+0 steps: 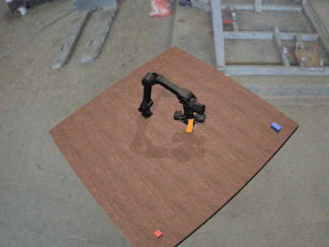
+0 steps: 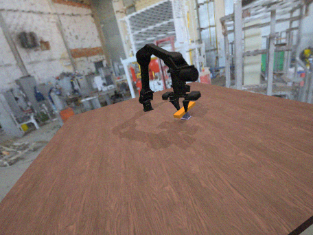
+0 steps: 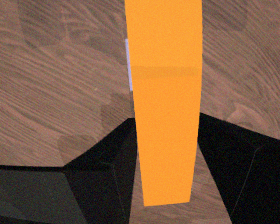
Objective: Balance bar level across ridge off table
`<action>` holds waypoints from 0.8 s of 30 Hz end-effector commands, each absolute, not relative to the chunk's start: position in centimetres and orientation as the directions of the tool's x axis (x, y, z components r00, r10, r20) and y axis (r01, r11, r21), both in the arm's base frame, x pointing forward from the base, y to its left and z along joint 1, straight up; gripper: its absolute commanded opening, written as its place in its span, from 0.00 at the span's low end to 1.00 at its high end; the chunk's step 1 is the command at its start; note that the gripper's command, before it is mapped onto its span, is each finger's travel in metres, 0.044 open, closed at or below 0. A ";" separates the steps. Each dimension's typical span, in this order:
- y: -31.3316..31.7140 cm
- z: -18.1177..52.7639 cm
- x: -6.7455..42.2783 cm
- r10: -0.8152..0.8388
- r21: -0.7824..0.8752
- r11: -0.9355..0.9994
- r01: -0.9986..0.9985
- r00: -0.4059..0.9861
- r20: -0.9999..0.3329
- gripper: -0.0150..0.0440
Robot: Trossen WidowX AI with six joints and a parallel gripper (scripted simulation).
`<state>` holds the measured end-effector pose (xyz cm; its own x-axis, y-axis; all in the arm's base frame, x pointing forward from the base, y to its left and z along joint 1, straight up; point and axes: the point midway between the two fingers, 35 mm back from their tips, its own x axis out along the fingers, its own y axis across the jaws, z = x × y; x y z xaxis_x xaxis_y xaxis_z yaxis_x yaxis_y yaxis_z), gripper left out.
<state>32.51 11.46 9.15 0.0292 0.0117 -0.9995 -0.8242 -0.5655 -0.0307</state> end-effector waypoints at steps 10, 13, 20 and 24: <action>11.5 9.2 32.5 0.012 -0.030 -0.566 -0.824 0.029 -1.000 0.55; 11.5 9.2 32.5 0.012 -0.030 -0.566 -0.824 0.029 -1.000 0.57; 11.5 9.2 32.5 0.012 -0.030 -0.566 -0.824 0.029 -1.000 0.57; 11.5 9.2 32.5 0.012 -0.030 -0.566 -0.824 0.029 -1.000 0.61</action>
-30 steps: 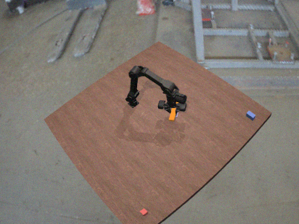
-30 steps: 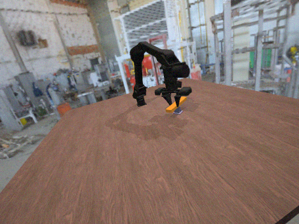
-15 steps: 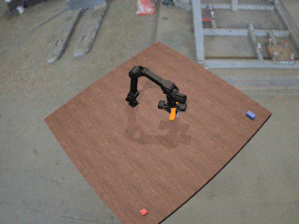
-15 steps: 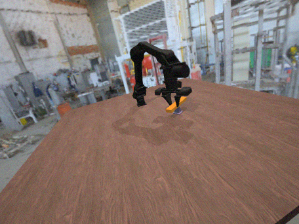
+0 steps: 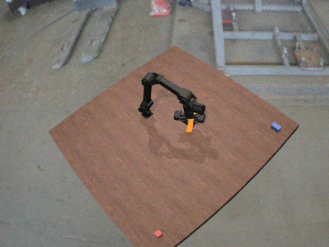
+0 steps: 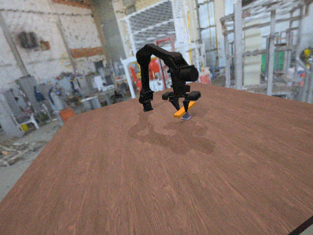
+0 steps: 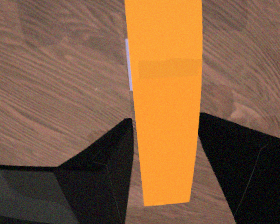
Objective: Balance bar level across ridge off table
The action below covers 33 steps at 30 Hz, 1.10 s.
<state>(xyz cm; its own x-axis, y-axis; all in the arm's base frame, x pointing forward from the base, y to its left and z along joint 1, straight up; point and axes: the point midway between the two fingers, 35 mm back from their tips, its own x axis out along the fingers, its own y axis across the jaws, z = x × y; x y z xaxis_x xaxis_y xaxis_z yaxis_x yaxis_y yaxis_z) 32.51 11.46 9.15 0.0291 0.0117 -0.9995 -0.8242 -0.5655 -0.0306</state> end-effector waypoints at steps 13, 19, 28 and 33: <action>11.5 10.0 32.6 0.012 -0.031 -0.566 -0.824 0.029 -1.000 1.00; 11.5 17.3 32.6 0.012 -0.031 -0.565 -0.824 0.029 -1.000 1.00; 11.4 19.1 32.2 0.011 -0.030 -0.565 -0.824 0.029 -1.000 1.00; 11.4 19.1 32.2 0.011 -0.030 -0.565 -0.824 0.029 -1.000 1.00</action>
